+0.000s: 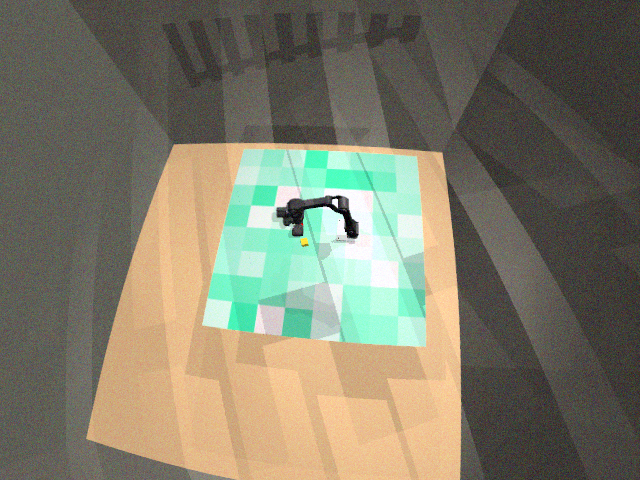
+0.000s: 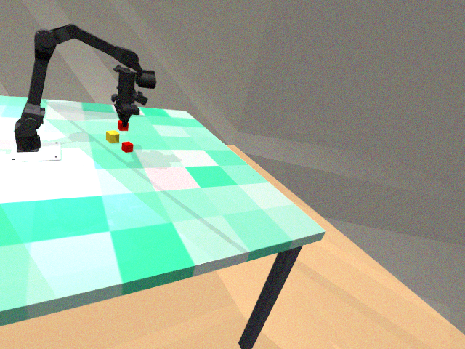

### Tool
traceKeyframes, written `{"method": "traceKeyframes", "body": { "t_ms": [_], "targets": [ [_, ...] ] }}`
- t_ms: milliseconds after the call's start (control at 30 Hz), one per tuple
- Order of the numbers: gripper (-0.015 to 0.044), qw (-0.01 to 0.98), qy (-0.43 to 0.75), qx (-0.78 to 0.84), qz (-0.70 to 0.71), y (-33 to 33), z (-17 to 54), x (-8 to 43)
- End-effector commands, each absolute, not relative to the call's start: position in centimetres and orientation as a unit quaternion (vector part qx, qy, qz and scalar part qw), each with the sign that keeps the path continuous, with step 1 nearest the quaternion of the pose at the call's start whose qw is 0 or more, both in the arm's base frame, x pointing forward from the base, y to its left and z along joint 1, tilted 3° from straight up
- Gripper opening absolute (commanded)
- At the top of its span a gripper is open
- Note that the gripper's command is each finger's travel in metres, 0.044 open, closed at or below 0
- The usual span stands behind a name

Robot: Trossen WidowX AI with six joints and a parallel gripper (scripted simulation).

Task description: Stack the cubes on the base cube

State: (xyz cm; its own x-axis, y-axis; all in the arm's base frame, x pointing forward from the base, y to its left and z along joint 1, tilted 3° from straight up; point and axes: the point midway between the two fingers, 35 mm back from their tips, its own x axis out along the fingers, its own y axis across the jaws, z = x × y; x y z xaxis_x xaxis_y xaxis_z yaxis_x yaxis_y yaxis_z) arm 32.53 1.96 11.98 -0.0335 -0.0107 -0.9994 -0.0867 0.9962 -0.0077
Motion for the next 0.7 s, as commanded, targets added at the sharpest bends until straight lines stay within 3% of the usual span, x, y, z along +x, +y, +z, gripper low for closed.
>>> {"method": "traceKeyframes", "body": {
  "t_ms": [0,667],
  "targets": [
    [0.0105,0.697,0.717,-0.002,0.0,3.0,11.9,32.4],
    [0.0105,0.677,0.697,0.166,-0.169,8.2,11.0,31.4]
  ]
}}
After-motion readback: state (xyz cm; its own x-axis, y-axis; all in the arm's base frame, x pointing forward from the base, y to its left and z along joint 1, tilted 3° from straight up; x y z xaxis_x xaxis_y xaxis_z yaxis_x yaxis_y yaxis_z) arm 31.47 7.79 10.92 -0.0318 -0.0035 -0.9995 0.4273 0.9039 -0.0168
